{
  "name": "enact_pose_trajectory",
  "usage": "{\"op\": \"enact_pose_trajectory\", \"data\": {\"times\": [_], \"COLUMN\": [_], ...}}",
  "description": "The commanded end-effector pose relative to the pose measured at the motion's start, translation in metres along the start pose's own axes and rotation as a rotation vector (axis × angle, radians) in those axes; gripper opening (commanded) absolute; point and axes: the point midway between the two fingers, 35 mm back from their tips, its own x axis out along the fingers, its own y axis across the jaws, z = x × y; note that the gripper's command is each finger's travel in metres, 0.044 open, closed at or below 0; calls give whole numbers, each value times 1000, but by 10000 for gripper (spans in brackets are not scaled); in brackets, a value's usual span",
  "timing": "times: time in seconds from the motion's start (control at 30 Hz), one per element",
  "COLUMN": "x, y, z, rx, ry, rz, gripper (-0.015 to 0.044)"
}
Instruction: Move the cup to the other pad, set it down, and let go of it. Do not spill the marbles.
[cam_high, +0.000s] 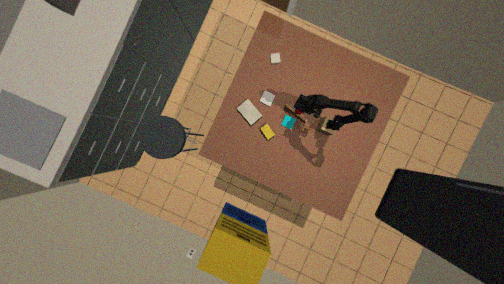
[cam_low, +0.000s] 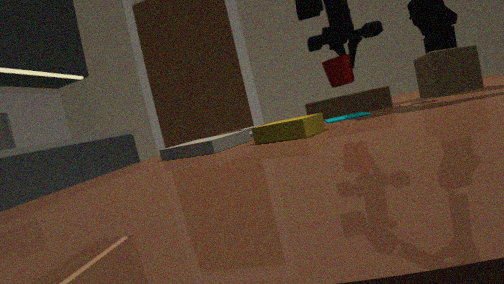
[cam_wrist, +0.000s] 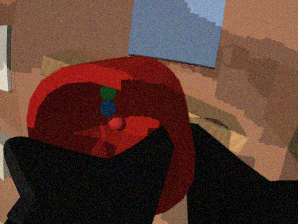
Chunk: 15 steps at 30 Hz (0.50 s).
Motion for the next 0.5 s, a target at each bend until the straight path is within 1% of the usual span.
{"op": "enact_pose_trajectory", "data": {"times": [0.0, 0.47], "x": [0, -2], "y": [2, 7], "z": [-10, -36], "rx": [0, 0], "ry": [4, 7], "rz": [-1, -1], "gripper": [0, 0]}}
